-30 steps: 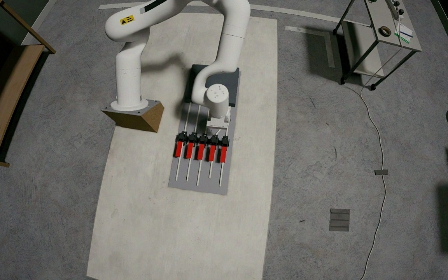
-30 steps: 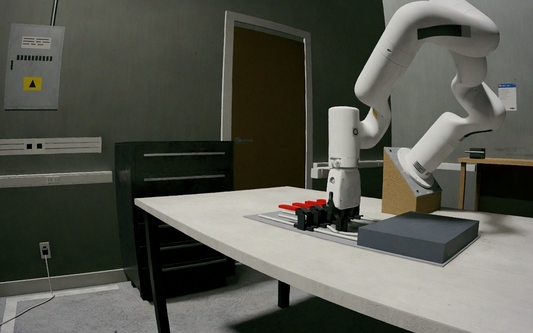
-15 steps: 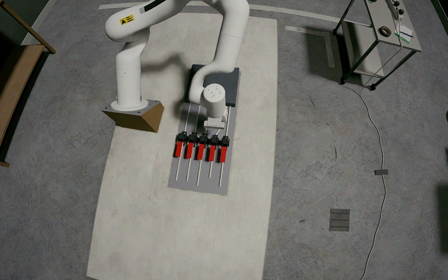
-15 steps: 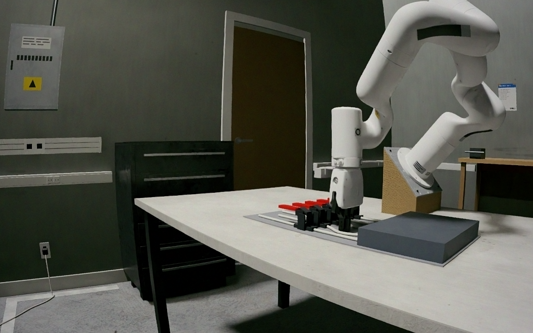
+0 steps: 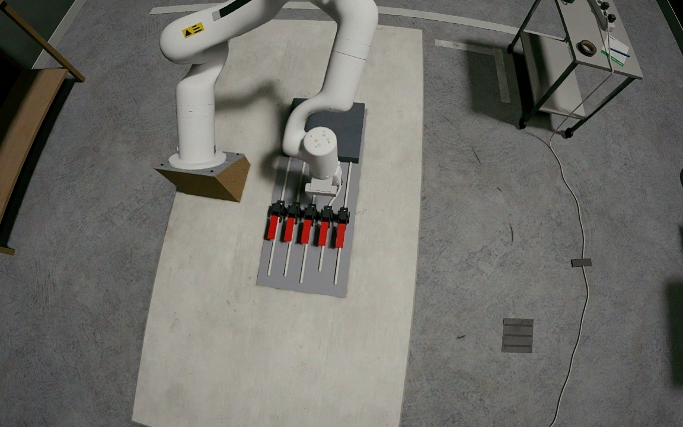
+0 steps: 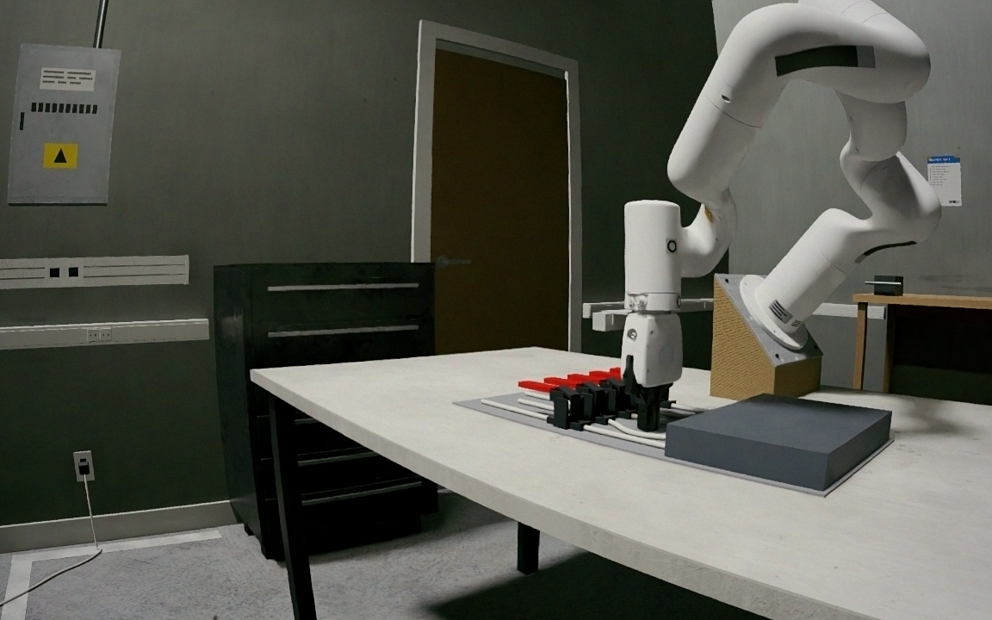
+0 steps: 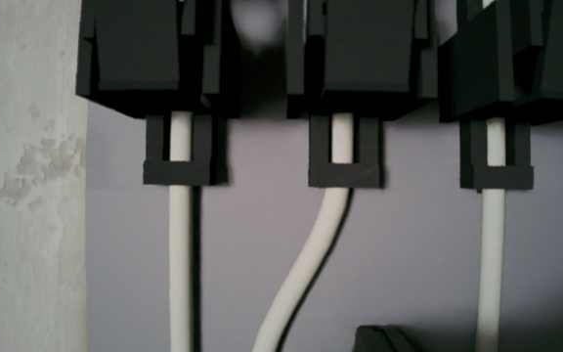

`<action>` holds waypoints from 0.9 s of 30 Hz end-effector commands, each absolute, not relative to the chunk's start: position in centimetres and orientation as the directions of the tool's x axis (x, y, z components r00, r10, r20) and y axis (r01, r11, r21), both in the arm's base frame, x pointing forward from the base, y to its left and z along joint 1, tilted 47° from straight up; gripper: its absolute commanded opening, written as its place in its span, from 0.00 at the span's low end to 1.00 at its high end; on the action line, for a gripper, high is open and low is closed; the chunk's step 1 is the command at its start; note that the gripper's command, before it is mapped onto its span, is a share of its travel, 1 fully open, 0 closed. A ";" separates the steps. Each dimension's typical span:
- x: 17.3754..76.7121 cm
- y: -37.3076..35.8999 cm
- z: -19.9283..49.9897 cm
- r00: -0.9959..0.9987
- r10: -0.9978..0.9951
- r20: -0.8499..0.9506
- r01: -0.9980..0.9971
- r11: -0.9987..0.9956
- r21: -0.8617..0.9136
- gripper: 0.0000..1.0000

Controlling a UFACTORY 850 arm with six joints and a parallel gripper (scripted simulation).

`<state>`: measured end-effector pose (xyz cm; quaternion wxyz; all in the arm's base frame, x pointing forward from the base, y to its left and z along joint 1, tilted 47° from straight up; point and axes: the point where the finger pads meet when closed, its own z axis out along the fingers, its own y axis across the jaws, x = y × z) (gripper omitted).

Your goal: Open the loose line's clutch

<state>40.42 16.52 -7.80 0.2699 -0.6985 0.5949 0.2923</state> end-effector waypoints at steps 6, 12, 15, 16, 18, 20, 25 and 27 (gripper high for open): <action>40.0 16.4 -7.8 0.122 -0.673 -0.729 -0.989 -0.146 -0.031 0.00; 40.0 16.4 -7.8 0.122 -0.673 -0.729 -0.989 -0.146 -0.031 0.00; 40.0 16.4 -7.7 0.122 -0.673 -0.729 -0.989 -0.146 -0.031 0.00; 40.0 16.3 -7.7 0.122 -0.673 -0.729 -0.989 -0.146 -0.031 0.00; 40.0 16.0 -7.4 0.122 -0.673 -0.729 -0.989 -0.146 -0.031 0.00; 40.1 15.6 -7.0 0.122 -0.673 -0.729 -0.989 -0.146 -0.031 0.00; 40.3 14.0 -5.5 0.122 -0.673 -0.729 -0.989 -0.146 -0.031 0.00; 40.4 13.2 -4.8 0.122 -0.673 -0.729 -0.989 -0.146 -0.031 0.00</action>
